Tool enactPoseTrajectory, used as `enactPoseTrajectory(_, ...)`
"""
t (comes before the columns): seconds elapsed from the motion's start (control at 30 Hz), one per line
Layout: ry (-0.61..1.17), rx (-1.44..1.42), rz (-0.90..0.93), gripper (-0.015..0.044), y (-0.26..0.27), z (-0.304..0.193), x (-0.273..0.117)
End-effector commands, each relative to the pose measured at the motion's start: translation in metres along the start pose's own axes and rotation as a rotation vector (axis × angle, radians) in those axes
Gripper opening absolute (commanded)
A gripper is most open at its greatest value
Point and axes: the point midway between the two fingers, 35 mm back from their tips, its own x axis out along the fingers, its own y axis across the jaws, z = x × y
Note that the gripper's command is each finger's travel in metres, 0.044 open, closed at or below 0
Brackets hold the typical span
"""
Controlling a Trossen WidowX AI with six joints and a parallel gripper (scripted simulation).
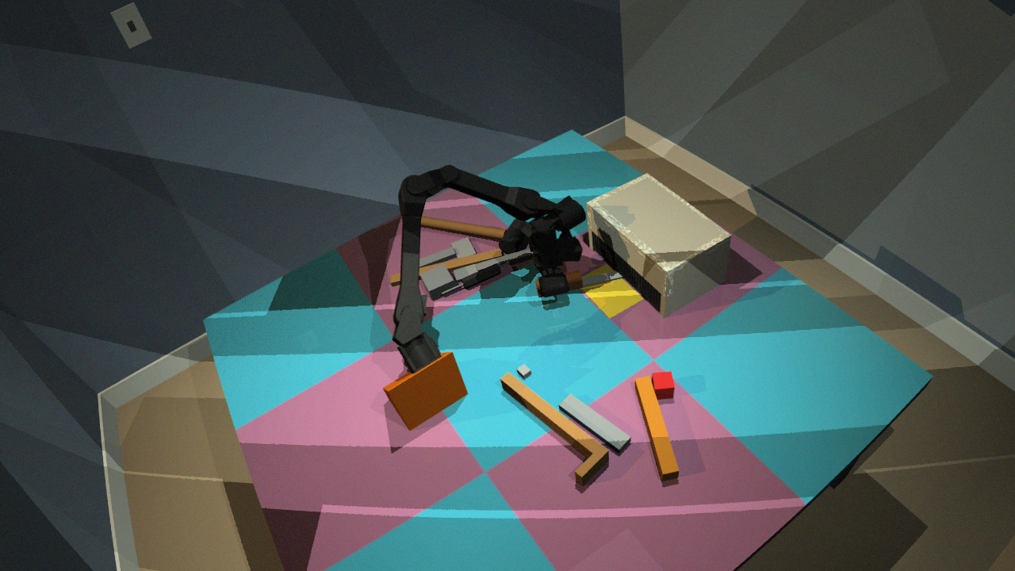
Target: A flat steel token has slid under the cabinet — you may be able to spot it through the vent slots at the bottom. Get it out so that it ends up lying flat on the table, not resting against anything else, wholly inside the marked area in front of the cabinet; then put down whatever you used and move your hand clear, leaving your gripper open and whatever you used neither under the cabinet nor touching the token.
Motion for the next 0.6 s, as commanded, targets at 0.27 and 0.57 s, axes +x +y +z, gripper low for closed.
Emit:
enactPoseTrajectory(0.27,0.003,0.013,-0.009,0.0,-0.0169,-0.0005,0.0009)
enactPoseTrajectory(0.57,0.003,0.013,-0.009,0.0,-0.0169,-0.0016,0.0009)
